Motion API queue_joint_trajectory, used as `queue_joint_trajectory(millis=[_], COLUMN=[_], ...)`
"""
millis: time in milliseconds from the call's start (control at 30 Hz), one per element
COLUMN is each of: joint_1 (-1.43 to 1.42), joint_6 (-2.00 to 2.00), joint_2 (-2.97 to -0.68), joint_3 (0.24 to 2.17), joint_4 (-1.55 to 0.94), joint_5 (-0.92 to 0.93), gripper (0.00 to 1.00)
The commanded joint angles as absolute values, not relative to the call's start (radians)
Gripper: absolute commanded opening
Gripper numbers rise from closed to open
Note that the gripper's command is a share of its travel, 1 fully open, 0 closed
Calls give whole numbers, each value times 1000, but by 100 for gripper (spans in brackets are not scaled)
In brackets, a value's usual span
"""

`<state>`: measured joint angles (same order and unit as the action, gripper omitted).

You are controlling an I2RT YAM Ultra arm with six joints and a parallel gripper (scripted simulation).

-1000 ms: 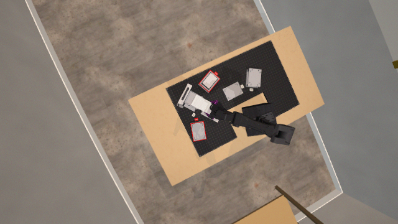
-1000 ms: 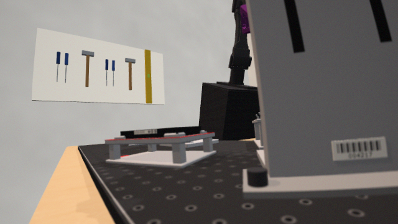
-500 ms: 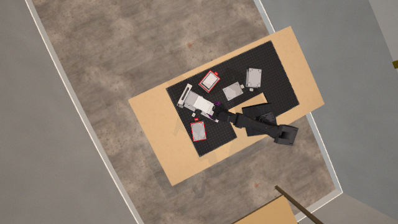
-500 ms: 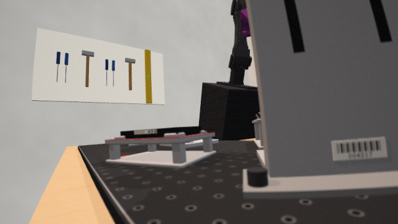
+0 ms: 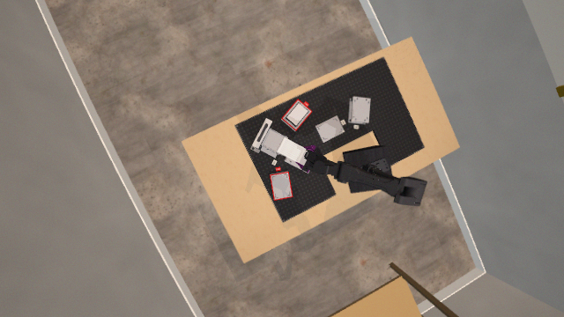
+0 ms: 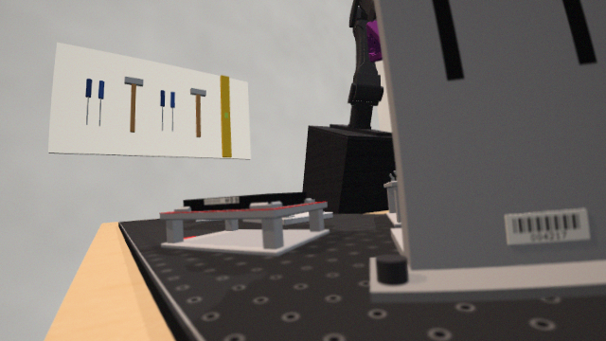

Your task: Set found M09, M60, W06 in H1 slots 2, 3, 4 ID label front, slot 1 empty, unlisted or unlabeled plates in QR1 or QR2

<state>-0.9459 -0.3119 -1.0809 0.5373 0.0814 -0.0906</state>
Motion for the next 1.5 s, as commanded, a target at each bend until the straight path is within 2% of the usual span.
queue_joint_trajectory(millis=[0,1467], joint_1=[-946,-1046], joint_6=[-314,-360], joint_2=[-1067,-832], joint_3=[539,383], joint_4=[69,-18], joint_5=[-98,-187], gripper=[86,86])
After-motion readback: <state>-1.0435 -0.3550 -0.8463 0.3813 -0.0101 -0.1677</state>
